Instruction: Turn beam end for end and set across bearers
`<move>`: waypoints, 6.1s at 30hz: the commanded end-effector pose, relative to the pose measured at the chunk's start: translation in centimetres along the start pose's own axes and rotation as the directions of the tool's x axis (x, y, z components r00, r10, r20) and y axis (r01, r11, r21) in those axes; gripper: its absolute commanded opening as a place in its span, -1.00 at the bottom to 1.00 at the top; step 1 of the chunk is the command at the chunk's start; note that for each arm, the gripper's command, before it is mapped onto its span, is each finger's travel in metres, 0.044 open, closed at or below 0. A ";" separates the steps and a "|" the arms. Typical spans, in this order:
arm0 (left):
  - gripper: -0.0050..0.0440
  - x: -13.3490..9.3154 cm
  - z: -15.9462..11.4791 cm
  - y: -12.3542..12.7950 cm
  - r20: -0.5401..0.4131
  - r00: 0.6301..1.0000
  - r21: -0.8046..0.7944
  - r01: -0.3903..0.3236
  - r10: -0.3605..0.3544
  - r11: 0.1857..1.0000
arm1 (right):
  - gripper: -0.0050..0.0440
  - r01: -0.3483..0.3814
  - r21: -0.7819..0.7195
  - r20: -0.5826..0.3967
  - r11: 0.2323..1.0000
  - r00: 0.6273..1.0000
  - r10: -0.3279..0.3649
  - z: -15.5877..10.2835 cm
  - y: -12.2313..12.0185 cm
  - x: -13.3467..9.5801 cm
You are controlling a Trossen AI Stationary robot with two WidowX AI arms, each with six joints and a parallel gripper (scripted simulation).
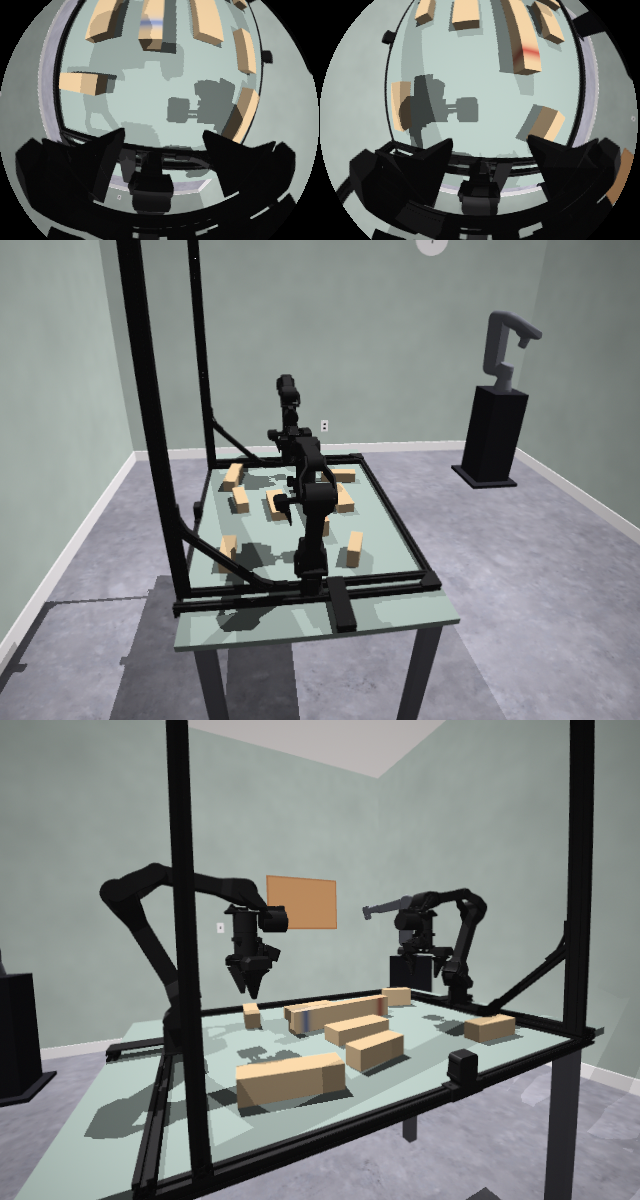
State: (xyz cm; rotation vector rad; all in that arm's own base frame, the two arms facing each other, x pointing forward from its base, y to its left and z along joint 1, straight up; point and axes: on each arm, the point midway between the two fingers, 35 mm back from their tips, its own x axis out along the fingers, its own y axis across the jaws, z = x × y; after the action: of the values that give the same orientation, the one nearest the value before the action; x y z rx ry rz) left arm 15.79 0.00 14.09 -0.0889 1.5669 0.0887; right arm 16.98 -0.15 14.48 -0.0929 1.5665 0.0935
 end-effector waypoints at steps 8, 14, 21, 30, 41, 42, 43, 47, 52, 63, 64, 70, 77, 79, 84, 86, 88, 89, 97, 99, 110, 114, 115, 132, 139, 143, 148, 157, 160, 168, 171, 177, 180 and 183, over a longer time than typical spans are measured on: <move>0.88 0.1 0.5 0.1 -0.002 1.000 -0.002 0.000 0.000 1.000 | 1.00 0.000 0.003 -0.002 1.000 1.000 0.000 -1.2 0.3 0.4; 0.88 0.3 1.6 0.2 -0.002 1.000 -0.002 0.000 0.000 1.000 | 1.00 0.000 0.003 -0.002 1.000 1.000 0.000 -1.2 0.3 0.4; 0.88 0.7 3.2 0.3 -0.002 1.000 -0.002 0.000 0.000 1.000 | 1.00 0.000 0.003 -0.002 1.000 1.000 0.000 -1.2 0.3 0.4; 0.88 1.1 4.8 0.4 -0.002 1.000 -0.002 0.000 0.000 1.000 | 1.00 0.000 0.003 -0.002 1.000 1.000 0.000 -1.2 0.3 0.4; 0.88 1.6 7.1 0.6 -0.002 1.000 -0.002 0.000 0.000 1.000 | 1.00 0.000 0.003 -0.002 1.000 1.000 0.000 -1.2 0.3 0.4; 0.88 1.6 7.1 0.6 -0.002 1.000 -0.002 0.000 0.000 1.000 | 1.00 0.000 0.003 -0.002 1.000 1.000 0.000 -1.2 0.3 0.4; 0.88 1.6 7.1 0.6 -0.002 1.000 -0.002 0.000 0.000 1.000 | 1.00 0.000 0.003 -0.002 1.000 1.000 0.000 -1.2 0.3 0.4; 0.88 1.8 8.0 0.7 -0.002 1.000 -0.002 0.000 0.000 1.000 | 1.00 0.000 0.003 -0.002 1.000 1.000 0.000 -1.2 0.3 0.4; 0.88 2.0 9.1 0.8 -0.002 1.000 -0.002 0.000 0.000 1.000 | 1.00 0.000 0.003 -0.002 1.000 1.000 0.000 -1.2 0.3 0.4; 0.88 2.4 11.3 1.0 -0.002 1.000 -0.002 0.000 0.000 1.000 | 1.00 0.000 0.003 -0.002 1.000 1.000 0.000 -1.2 0.3 0.4; 0.88 2.4 11.6 1.0 -0.002 1.000 -0.002 0.000 0.000 1.000 | 1.00 0.000 0.003 -0.002 1.000 1.000 0.000 -1.2 0.3 0.4; 0.88 2.6 13.0 1.2 -0.002 1.000 -0.002 0.000 0.000 1.000 | 1.00 0.000 0.003 -0.002 1.000 1.000 0.000 -1.2 0.3 0.4; 0.88 2.8 14.2 1.3 -0.002 1.000 -0.002 0.000 0.000 1.000 | 1.00 0.000 0.003 -0.002 1.000 1.000 0.000 -1.2 0.3 0.4; 0.88 2.9 14.7 1.3 -0.002 1.000 -0.002 0.000 0.000 1.000 | 1.00 0.000 0.003 -0.002 1.000 1.000 0.000 -1.2 0.3 0.4; 0.88 3.0 16.0 1.5 -0.002 1.000 -0.002 0.000 0.000 1.000 | 1.00 0.000 0.003 -0.002 1.000 1.000 0.000 -1.2 0.3 0.4; 0.88 3.1 16.5 1.5 -0.002 1.000 -0.002 0.000 0.000 1.000 | 1.00 0.000 0.003 -0.002 1.000 1.000 0.000 -1.2 0.3 0.4; 0.88 3.1 16.9 1.5 -0.002 1.000 -0.002 0.000 0.000 1.000 | 1.00 0.000 0.003 -0.002 1.000 1.000 0.000 -1.2 0.3 0.4; 0.88 3.2 17.1 1.6 -0.002 1.000 -0.002 0.000 0.000 1.000 | 1.00 0.000 0.003 -0.002 1.000 1.000 0.000 -1.2 0.3 0.4; 0.88 3.3 18.4 1.7 -0.002 1.000 -0.002 0.000 0.000 1.000 | 1.00 0.000 0.003 -0.002 1.000 1.000 0.000 -1.2 0.3 0.4; 0.88 3.4 18.8 1.7 -0.002 1.000 -0.002 0.000 0.000 1.000 | 1.00 0.000 0.003 -0.002 1.000 1.000 0.000 -1.2 0.3 0.4; 0.88 3.7 20.7 1.9 -0.002 1.000 -0.002 0.000 0.000 1.000 | 1.00 0.000 0.003 -0.002 1.000 1.000 0.000 -1.2 0.3 0.4; 0.88 3.8 21.3 2.0 -0.002 1.000 -0.002 0.000 0.000 1.000 | 1.00 0.000 0.003 -0.002 1.000 1.000 0.000 -1.2 0.3 0.4; 0.88 3.8 21.5 2.0 -0.002 1.000 -0.002 0.000 0.000 1.000 | 1.00 0.000 0.003 -0.002 1.000 1.000 0.000 -1.2 0.3 0.4; 0.88 4.5 24.4 2.4 -0.002 1.000 -0.002 0.000 0.000 1.000 | 1.00 0.000 0.003 -0.002 1.000 1.000 0.000 -1.2 0.3 0.4; 0.88 5.0 25.5 2.5 -0.002 1.000 -0.002 0.000 0.000 1.000 | 1.00 0.000 0.003 -0.002 1.000 1.000 0.000 -1.2 0.3 0.4; 0.88 5.6 25.6 2.5 -0.002 1.000 -0.002 0.000 0.000 1.000 | 1.00 0.000 0.003 -0.002 1.000 1.000 0.000 -1.2 0.3 0.4; 0.88 6.5 25.7 2.5 -0.002 1.000 -0.001 0.000 0.000 1.000 | 1.00 0.000 0.003 -0.002 1.000 1.000 0.000 -1.2 0.3 0.4; 0.88 9.7 25.8 2.5 -0.002 1.000 0.001 0.000 0.000 1.000 | 1.00 0.000 0.003 -0.002 1.000 1.000 0.000 -1.2 0.3 0.4; 0.88 10.8 25.7 2.5 -0.002 1.000 0.002 0.000 0.000 1.000 | 1.00 0.000 0.003 -0.002 1.000 1.000 0.000 -1.2 0.3 0.4; 0.88 12.0 25.6 2.5 -0.002 1.000 0.003 0.000 0.000 1.000 | 1.00 0.000 0.003 -0.002 1.000 1.000 0.000 -1.2 0.3 0.4; 0.88 12.0 25.6 2.5 -0.002 1.000 0.003 0.000 0.000 1.000 | 1.00 0.000 0.003 -0.002 1.000 1.000 0.000 -1.2 0.3 0.4; 0.88 12.0 25.6 2.5 -0.002 1.000 0.003 0.000 0.000 1.000 | 1.00 0.000 0.003 -0.002 1.000 1.000 0.000 -1.2 0.3 0.4; 0.78 12.0 25.6 2.5 -0.002 1.000 0.003 0.000 0.000 1.000 | 1.00 0.000 0.003 -0.002 1.000 1.000 0.000 -1.2 0.3 0.4; 0.49 12.0 25.6 2.5 -0.002 1.000 0.003 0.000 0.000 1.000 | 1.00 0.000 0.003 -0.002 1.000 1.000 0.000 -1.2 0.3 0.4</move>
State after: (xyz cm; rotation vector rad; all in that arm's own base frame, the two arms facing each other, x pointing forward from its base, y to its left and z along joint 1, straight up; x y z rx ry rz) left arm 41.02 5.38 2.44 -0.0883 1.5643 0.0886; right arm 15.84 0.00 14.10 -0.0947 1.5658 0.0951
